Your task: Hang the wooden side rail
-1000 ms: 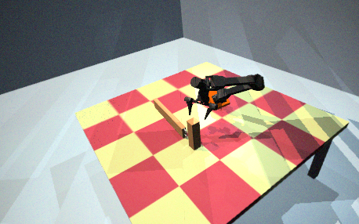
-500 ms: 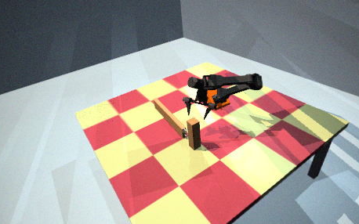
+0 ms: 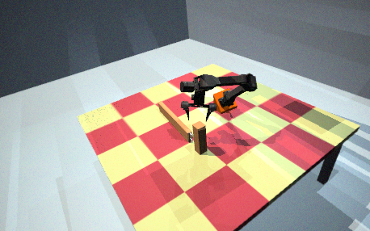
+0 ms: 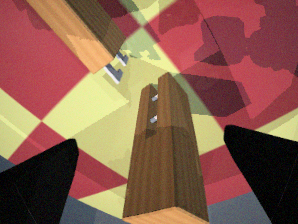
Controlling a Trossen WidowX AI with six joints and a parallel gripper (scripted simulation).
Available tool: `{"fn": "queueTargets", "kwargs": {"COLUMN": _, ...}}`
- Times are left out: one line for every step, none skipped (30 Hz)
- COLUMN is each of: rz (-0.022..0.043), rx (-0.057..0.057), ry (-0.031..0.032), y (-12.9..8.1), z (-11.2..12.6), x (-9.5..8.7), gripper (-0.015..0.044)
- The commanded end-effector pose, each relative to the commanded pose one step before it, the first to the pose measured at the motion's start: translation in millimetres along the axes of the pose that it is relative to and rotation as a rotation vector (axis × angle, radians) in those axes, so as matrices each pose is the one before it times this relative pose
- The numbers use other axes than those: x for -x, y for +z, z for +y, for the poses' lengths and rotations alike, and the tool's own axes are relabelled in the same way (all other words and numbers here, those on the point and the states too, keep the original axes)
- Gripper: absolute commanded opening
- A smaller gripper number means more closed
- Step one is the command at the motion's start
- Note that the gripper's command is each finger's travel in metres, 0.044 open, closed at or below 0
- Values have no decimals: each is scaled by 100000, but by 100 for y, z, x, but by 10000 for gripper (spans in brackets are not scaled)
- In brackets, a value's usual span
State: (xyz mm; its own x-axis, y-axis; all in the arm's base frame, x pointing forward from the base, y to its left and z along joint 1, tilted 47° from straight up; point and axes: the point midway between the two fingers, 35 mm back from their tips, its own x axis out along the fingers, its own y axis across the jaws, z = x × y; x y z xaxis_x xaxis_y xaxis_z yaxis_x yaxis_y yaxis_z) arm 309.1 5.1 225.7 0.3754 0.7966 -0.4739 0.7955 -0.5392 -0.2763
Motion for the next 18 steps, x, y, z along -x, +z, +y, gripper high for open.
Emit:
{"fn": "queueTargets", "kwargs": {"rz": -4757, "rx": 11518, "ry": -7695, "y": -514, "z": 769, "x": 58, "gripper": 440}}
{"fn": "queueTargets", "kwargs": {"rz": -540, "rx": 1864, "ry": -1435, "y": -67, "z": 116, "x": 26, "gripper": 440}}
{"fn": "queueTargets", "kwargs": {"rz": -297, "rx": 1121, "ry": -875, "y": -39, "z": 68, "x": 17, "gripper": 440}}
{"fn": "queueTargets", "kwargs": {"rz": -94, "rx": 374, "ry": -294, "y": -13, "z": 23, "x": 6, "gripper": 440}}
{"fn": "queueTargets", "kwargs": {"rz": 0, "rx": 0, "ry": 0, "y": 0, "z": 0, "x": 0, "gripper": 440}}
{"fn": "queueTargets", "kwargs": {"rz": 0, "rx": 0, "ry": 0, "y": 0, "z": 0, "x": 0, "gripper": 440}}
{"fn": "queueTargets", "kwargs": {"rz": 0, "rx": 0, "ry": 0, "y": 0, "z": 0, "x": 0, "gripper": 440}}
{"fn": "queueTargets", "kwargs": {"rz": 0, "rx": 0, "ry": 0, "y": 0, "z": 0, "x": 0, "gripper": 440}}
{"fn": "queueTargets", "kwargs": {"rz": 0, "rx": 0, "ry": 0, "y": 0, "z": 0, "x": 0, "gripper": 440}}
{"fn": "queueTargets", "kwargs": {"rz": 0, "rx": 0, "ry": 0, "y": 0, "z": 0, "x": 0, "gripper": 440}}
{"fn": "queueTargets", "kwargs": {"rz": 0, "rx": 0, "ry": 0, "y": 0, "z": 0, "x": 0, "gripper": 440}}
{"fn": "queueTargets", "kwargs": {"rz": 0, "rx": 0, "ry": 0, "y": 0, "z": 0, "x": 0, "gripper": 440}}
{"fn": "queueTargets", "kwargs": {"rz": 0, "rx": 0, "ry": 0, "y": 0, "z": 0, "x": 0, "gripper": 440}}
{"fn": "queueTargets", "kwargs": {"rz": 0, "rx": 0, "ry": 0, "y": 0, "z": 0, "x": 0, "gripper": 440}}
{"fn": "queueTargets", "kwargs": {"rz": 0, "rx": 0, "ry": 0, "y": 0, "z": 0, "x": 0, "gripper": 440}}
{"fn": "queueTargets", "kwargs": {"rz": 0, "rx": 0, "ry": 0, "y": 0, "z": 0, "x": 0, "gripper": 440}}
{"fn": "queueTargets", "kwargs": {"rz": 0, "rx": 0, "ry": 0, "y": 0, "z": 0, "x": 0, "gripper": 440}}
{"fn": "queueTargets", "kwargs": {"rz": 0, "rx": 0, "ry": 0, "y": 0, "z": 0, "x": 0, "gripper": 440}}
